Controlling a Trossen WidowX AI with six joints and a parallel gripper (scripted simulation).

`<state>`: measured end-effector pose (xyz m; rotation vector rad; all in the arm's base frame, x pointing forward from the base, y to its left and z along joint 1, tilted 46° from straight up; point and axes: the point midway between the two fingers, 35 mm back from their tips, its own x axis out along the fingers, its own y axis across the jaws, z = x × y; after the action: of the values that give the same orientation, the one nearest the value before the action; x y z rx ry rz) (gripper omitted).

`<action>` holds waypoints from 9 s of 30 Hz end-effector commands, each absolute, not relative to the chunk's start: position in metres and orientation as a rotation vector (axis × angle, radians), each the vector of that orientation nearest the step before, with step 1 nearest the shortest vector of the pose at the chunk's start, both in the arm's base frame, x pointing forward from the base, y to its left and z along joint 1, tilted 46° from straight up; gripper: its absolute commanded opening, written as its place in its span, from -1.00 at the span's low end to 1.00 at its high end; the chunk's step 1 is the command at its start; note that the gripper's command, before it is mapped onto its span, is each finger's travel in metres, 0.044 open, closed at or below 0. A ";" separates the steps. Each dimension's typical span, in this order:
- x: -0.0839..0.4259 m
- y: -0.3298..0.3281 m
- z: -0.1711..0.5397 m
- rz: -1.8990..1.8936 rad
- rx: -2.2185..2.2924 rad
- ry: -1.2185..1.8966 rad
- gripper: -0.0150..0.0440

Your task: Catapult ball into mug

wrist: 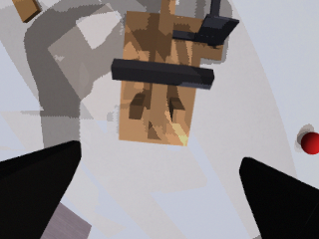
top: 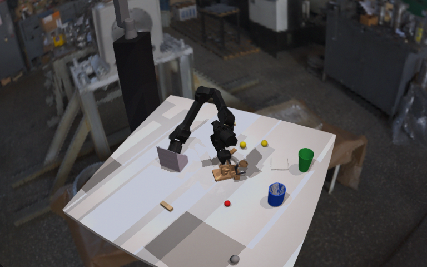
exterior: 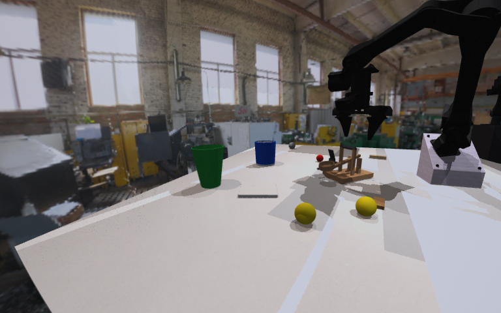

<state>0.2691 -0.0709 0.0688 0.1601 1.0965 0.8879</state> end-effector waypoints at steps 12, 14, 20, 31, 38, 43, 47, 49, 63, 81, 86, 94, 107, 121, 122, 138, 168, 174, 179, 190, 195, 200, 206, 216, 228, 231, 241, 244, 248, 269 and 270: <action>0.275 -0.032 0.033 0.901 0.169 1.094 1.00; 0.275 -0.030 0.031 0.901 0.169 1.094 1.00; 0.277 -0.023 0.024 0.901 0.169 1.094 1.00; 0.279 -0.010 0.011 0.901 0.169 1.093 1.00; 0.280 -0.002 0.004 0.903 0.171 1.092 1.00; 0.280 -0.002 0.003 0.903 0.162 1.092 0.91; 0.280 -0.002 0.003 0.903 0.162 1.092 0.56; 0.280 -0.002 0.003 0.903 0.162 1.092 0.38; 0.275 -0.030 0.029 0.901 0.163 1.095 -0.47; 0.274 -0.069 0.005 1.127 -0.219 0.862 -0.49; 0.276 -0.082 -0.009 1.202 -0.360 0.764 -0.49; 0.283 -0.097 -0.024 1.265 -0.487 0.671 -0.49; 0.288 -0.089 -0.033 1.265 -0.489 0.670 -0.49; 0.292 -0.073 -0.049 1.265 -0.489 0.670 -0.49; 0.292 -0.072 -0.050 1.265 -0.489 0.670 -0.49; 0.293 -0.065 -0.056 1.276 -0.496 0.672 -0.22; 0.282 -0.131 0.003 1.191 -0.369 0.768 1.00; 0.281 -0.131 0.004 1.099 -0.196 0.883 1.00; 0.281 -0.131 0.004 1.017 -0.051 0.974 1.00; 0.280 -0.131 0.005 0.818 0.267 1.154 1.00; 0.280 -0.131 0.006 0.719 0.412 1.227 1.00; 0.280 -0.132 0.006 0.614 0.555 1.295 1.00; 0.279 -0.132 0.006 0.482 0.727 1.368 1.00; 0.279 -0.132 0.007 0.246 1.010 1.471 1.00; 0.278 -0.132 0.008 -0.066 1.342 1.558 1.00; 0.278 -0.133 0.008 -0.149 1.423 1.573 1.00; 0.277 -0.133 0.009 -0.440 1.689 1.603 1.00; 0.277 -0.133 0.009 -0.532 1.766 1.605 1.00; 0.277 -0.133 0.010 -0.657 1.867 1.602 1.00; 0.285 -0.096 -0.026 -0.835 2.005 1.586 1.00; 0.286 -0.095 -0.028 -0.835 2.005 1.586 1.00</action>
<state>0.2854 -0.0999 -0.0246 1.9964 1.5810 -0.8316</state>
